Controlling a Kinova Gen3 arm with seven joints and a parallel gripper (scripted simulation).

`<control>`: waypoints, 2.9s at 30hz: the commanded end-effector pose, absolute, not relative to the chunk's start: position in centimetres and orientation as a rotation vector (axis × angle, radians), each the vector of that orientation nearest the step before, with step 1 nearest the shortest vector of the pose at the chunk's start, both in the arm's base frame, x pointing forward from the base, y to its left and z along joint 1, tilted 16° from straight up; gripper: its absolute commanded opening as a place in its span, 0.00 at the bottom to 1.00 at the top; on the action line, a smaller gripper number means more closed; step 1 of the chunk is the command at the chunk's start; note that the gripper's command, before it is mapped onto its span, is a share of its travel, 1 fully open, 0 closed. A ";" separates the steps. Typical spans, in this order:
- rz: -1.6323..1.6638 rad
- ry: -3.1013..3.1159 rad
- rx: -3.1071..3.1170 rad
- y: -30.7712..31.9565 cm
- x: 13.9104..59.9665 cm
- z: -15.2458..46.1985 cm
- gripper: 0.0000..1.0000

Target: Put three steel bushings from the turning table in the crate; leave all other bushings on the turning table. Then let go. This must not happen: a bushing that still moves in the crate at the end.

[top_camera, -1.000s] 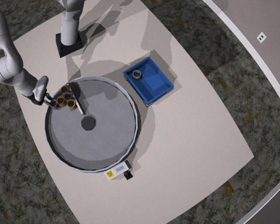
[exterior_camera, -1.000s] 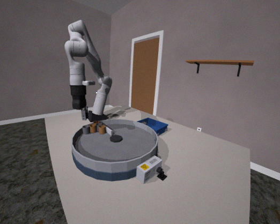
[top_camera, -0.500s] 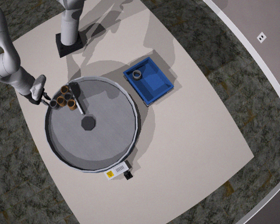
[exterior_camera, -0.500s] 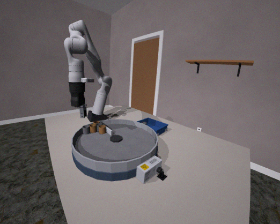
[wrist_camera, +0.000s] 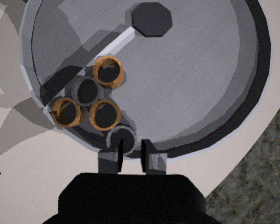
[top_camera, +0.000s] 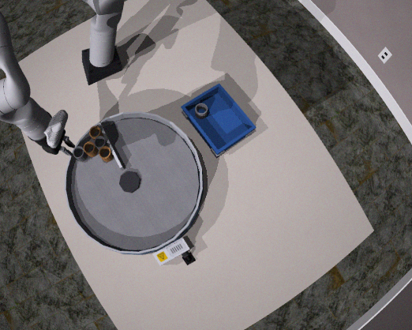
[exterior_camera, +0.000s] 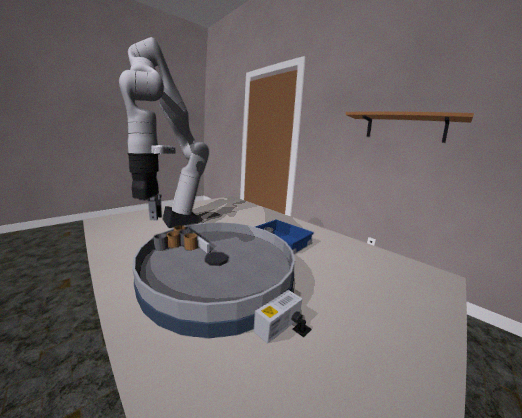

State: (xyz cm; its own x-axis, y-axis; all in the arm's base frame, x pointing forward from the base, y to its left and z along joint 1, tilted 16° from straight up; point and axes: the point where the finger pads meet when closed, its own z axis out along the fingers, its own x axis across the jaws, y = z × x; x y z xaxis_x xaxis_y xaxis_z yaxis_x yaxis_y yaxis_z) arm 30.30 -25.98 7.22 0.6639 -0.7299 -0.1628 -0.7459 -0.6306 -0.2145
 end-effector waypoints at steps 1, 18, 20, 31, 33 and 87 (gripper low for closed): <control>0.086 1.187 -2.619 -26.0 30.3 7.3 0.45; 0.086 1.187 -2.619 -26.0 30.3 7.3 0.45; 0.086 1.187 -2.619 -26.0 30.3 7.3 0.45; 0.086 1.187 -2.619 -26.0 30.3 7.3 0.45; 0.086 1.187 -2.619 -26.0 30.3 7.3 0.45; -0.044 0.399 -2.838 -25.0 31.2 7.0 0.45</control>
State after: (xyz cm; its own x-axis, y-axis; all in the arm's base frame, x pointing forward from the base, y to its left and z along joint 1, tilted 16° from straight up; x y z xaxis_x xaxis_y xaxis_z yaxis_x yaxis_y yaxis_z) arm 31.24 -25.01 7.12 0.9359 -0.3514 -0.0267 -0.3452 -0.8991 -0.2691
